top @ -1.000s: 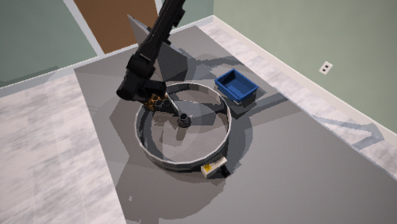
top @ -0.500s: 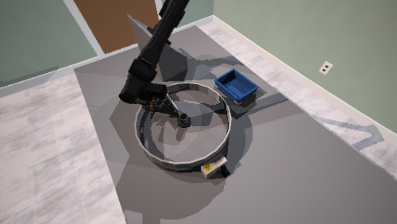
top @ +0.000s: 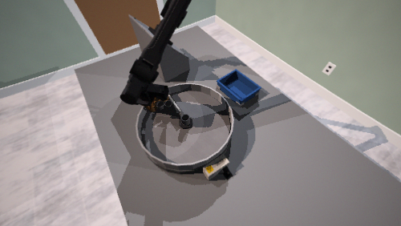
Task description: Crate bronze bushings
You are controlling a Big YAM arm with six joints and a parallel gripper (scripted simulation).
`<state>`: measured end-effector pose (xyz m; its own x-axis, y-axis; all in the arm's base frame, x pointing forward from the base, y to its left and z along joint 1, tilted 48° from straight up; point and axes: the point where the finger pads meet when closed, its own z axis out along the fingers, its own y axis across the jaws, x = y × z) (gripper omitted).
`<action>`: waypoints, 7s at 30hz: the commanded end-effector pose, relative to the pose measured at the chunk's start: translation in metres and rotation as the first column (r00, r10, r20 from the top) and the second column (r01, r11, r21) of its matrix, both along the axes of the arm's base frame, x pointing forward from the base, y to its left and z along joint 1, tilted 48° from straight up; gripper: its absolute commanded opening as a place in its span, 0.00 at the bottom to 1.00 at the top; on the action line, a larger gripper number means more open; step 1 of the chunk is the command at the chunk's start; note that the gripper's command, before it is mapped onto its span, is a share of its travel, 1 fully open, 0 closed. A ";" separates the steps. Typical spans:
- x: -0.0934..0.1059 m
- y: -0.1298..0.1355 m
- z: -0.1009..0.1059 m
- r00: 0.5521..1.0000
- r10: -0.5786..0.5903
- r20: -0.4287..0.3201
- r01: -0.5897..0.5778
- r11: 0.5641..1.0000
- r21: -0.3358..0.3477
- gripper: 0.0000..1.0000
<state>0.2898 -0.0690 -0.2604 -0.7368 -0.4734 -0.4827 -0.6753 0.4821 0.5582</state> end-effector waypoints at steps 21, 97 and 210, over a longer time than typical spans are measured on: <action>0.008 -0.008 0.001 1.000 -0.021 0.015 0.021 1.000 -0.008 0.00; 0.018 -0.081 0.054 0.999 -0.018 0.045 0.020 0.999 -0.031 0.00; 0.140 0.249 0.399 0.999 -0.002 0.051 0.001 1.000 0.008 0.00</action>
